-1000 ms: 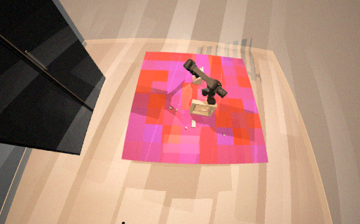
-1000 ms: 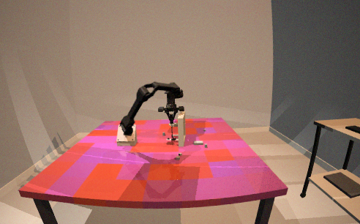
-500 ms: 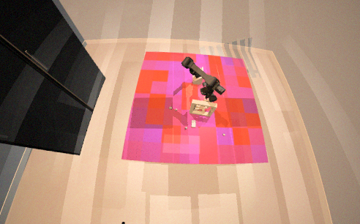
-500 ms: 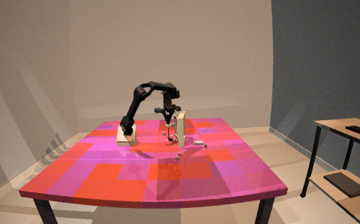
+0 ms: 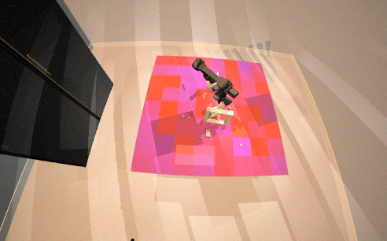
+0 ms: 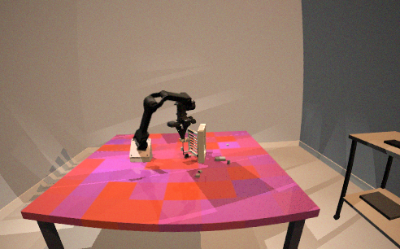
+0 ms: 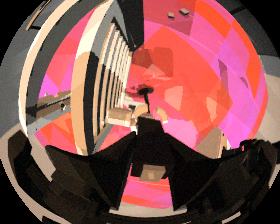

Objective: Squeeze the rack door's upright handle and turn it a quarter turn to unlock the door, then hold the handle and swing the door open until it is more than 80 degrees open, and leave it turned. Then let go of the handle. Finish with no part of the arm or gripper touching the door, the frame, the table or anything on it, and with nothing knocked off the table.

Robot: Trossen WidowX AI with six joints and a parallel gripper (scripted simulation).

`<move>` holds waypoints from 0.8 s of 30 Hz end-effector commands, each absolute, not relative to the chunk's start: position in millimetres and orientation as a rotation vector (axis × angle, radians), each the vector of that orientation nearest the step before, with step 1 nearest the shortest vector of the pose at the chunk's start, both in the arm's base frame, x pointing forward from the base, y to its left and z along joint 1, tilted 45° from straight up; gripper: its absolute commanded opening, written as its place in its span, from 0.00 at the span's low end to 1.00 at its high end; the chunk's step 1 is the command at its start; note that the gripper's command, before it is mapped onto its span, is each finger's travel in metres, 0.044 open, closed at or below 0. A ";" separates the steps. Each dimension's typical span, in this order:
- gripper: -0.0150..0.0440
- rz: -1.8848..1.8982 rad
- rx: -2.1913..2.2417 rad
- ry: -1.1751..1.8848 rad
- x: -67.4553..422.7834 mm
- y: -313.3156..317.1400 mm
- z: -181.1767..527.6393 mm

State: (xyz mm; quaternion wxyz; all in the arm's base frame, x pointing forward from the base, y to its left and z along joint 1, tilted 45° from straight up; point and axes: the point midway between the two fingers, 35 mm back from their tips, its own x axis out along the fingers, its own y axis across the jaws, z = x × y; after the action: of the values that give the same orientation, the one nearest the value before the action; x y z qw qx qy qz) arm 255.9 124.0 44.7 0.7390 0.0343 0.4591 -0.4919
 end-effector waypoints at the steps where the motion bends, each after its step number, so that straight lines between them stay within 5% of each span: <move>1: 0.29 -1.020 -0.004 1.056 250.6 118.4 50.1; 24: 0.29 -0.782 -0.352 1.256 231.3 80.5 83.8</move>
State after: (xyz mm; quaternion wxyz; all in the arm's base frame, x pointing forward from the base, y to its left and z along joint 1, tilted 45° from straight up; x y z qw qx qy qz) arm 232.2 84.6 79.1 0.7271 -0.1348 0.5591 -0.3748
